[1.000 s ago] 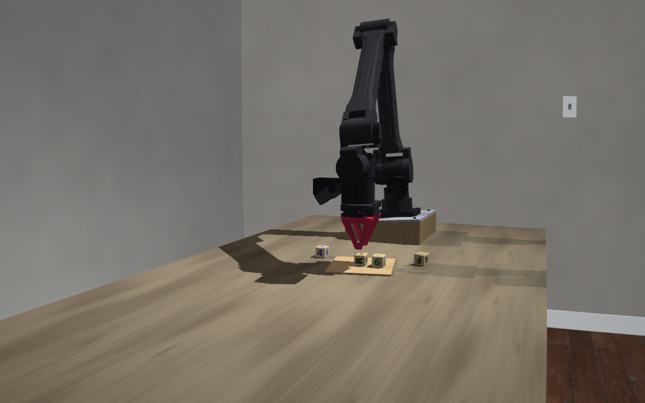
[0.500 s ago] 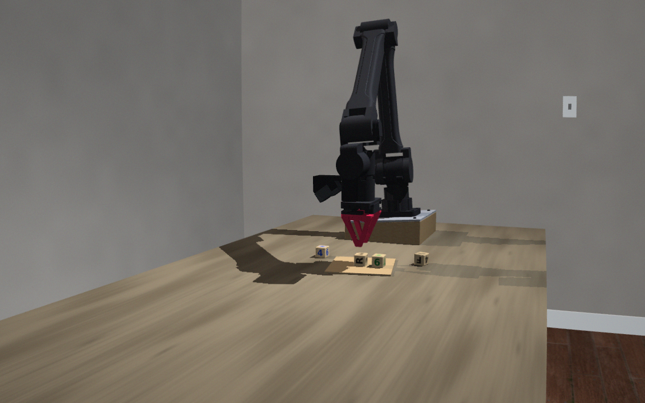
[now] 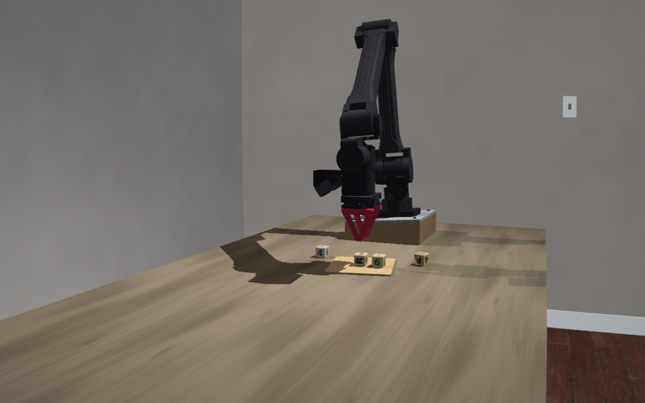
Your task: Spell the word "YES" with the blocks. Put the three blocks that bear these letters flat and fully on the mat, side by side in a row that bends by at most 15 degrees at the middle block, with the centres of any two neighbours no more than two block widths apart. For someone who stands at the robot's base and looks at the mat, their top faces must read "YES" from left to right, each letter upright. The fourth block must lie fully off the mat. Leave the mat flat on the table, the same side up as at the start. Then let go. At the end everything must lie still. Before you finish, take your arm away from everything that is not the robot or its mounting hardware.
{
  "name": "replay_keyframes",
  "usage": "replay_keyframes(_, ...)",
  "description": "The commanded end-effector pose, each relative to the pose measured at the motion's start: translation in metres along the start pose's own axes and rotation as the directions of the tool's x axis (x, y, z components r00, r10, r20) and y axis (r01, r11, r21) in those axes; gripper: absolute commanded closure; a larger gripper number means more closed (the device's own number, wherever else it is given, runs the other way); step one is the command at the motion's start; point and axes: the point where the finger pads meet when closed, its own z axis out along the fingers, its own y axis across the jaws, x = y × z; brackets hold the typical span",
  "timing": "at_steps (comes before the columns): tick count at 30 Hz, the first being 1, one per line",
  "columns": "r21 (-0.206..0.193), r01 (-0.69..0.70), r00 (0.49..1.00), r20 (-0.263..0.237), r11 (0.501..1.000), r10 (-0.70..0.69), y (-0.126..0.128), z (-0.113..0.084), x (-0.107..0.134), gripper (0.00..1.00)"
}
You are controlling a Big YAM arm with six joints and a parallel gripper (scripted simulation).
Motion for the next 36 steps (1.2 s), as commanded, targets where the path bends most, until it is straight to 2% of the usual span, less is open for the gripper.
replay_keyframes(1,-0.063,-0.008,1.000,0.001,0.998,0.008,0.027,-0.031,0.002,0.55)
replay_keyframes(5,-0.064,-0.009,1.000,0.001,0.998,0.009,0.027,-0.043,0.002,0.55)
replay_keyframes(7,-0.064,-0.009,1.000,0.001,0.998,0.009,0.027,-0.043,0.002,0.55)
replay_keyframes(8,-0.030,-0.010,1.000,0.002,1.000,0.010,0.024,-0.033,0.001,0.55)
replay_keyframes(9,-0.031,-0.008,1.000,0.002,1.000,0.008,0.024,-0.036,0.002,0.55)
replay_keyframes(11,-0.065,-0.007,1.000,0.000,0.998,0.007,0.026,-0.053,0.003,0.55)
replay_keyframes(14,-0.065,-0.011,1.000,0.000,0.998,0.011,0.026,-0.058,0.001,0.55)
replay_keyframes(16,-0.035,-0.008,1.000,0.002,0.999,0.008,0.024,-0.049,0.002,0.55)
replay_keyframes(20,-0.031,-0.007,1.000,0.002,0.999,0.007,0.021,-0.049,0.002,0.55)
replay_keyframes(21,-0.030,-0.006,1.000,0.002,1.000,0.007,0.020,-0.048,0.002,0.00)
replay_keyframes(32,-0.034,0.003,1.000,0.002,0.999,-0.003,0.020,-0.048,0.003,0.00)
replay_keyframes(35,-0.017,0.115,0.993,0.003,0.993,-0.115,0.003,-0.039,0.015,0.00)
replay_keyframes(36,-0.034,0.184,0.983,0.004,0.982,-0.184,0.003,-0.042,0.023,0.00)
